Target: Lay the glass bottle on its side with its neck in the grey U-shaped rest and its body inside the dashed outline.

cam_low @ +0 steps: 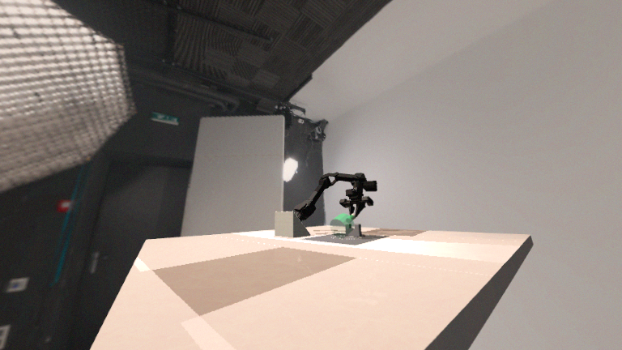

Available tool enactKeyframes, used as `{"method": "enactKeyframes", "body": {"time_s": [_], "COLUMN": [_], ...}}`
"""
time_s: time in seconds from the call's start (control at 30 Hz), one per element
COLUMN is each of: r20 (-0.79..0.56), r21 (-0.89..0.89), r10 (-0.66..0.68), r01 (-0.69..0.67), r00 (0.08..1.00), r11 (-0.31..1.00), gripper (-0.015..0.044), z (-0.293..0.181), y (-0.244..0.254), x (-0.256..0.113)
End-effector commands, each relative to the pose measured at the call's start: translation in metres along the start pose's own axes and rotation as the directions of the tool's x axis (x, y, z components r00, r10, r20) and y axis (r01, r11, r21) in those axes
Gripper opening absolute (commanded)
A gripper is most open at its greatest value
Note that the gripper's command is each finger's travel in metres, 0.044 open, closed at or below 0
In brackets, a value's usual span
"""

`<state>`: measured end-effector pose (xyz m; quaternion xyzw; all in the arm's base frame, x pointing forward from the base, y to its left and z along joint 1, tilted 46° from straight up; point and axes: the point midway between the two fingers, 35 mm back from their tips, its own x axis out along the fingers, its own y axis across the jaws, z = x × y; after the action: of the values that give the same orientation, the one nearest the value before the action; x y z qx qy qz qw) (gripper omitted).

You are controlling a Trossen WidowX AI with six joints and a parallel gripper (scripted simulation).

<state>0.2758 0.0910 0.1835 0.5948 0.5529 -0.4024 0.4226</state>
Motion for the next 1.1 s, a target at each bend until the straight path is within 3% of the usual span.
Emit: {"method": "enactKeyframes", "body": {"time_s": [0.0, 1.07], "r20": [-0.004, 0.007], "r21": [0.001, -0.010], "r10": [-0.003, 0.012], "r01": [0.003, -0.012], "r00": [1.000, 1.000], "r11": [1.000, 1.000], "gripper": [0.0103, 0.0103], "z": [-0.003, -0.023], "y": [-0.001, -0.002], "x": [0.003, 0.014]}}
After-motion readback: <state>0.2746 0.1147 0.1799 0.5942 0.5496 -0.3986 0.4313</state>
